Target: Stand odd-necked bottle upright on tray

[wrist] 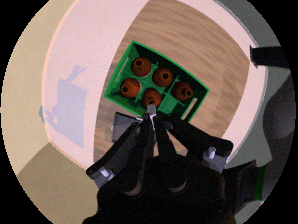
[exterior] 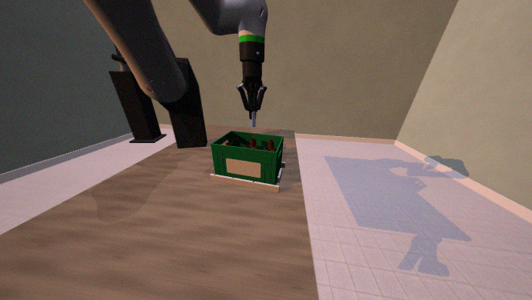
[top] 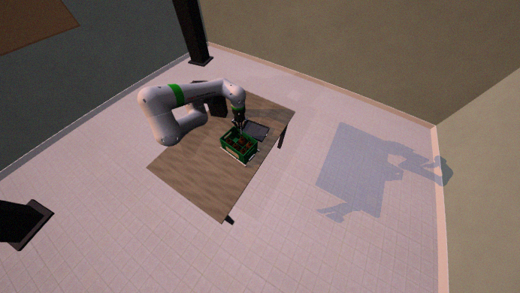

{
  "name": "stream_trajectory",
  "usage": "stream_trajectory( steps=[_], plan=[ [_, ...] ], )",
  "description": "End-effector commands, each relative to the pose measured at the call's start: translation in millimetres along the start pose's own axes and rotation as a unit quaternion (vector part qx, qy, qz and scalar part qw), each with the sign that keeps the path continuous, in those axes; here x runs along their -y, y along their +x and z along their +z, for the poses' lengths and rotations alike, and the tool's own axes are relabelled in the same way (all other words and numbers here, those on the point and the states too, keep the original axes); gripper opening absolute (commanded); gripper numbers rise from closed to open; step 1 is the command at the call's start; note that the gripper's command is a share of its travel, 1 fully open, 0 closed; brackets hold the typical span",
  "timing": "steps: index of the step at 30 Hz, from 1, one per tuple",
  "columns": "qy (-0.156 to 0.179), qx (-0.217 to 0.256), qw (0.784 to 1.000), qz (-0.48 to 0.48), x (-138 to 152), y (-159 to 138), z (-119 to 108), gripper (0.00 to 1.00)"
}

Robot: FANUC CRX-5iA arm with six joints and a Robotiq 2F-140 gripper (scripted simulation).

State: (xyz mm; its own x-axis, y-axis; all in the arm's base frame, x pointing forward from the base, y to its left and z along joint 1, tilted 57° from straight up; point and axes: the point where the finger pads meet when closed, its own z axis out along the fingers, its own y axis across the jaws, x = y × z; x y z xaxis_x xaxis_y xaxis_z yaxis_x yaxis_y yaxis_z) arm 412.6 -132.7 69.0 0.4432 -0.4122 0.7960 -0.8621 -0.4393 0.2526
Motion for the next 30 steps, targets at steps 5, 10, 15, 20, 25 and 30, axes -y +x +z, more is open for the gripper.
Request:
stream_trajectory(
  steps=[5, 10, 15, 20, 25, 30],
  plan=[
    [0.001, 0.000, 1.000, 0.000, 1, 0, 0, 0.10],
    [0.001, 0.000, 1.000, 0.000, 1, 0, 0, 0.10],
    [0.001, 0.002, 1.000, 0.000, 6, 44, -1, 0.10],
    [0.001, 0.001, 1.000, 0.000, 6, 81, 0, 0.10],
    [0.001, -0.001, 1.000, 0.000, 1, 122, 0, 0.10],
    [0.001, -0.001, 1.000, 0.000, 1, 122, 0, 0.44]
  ],
)
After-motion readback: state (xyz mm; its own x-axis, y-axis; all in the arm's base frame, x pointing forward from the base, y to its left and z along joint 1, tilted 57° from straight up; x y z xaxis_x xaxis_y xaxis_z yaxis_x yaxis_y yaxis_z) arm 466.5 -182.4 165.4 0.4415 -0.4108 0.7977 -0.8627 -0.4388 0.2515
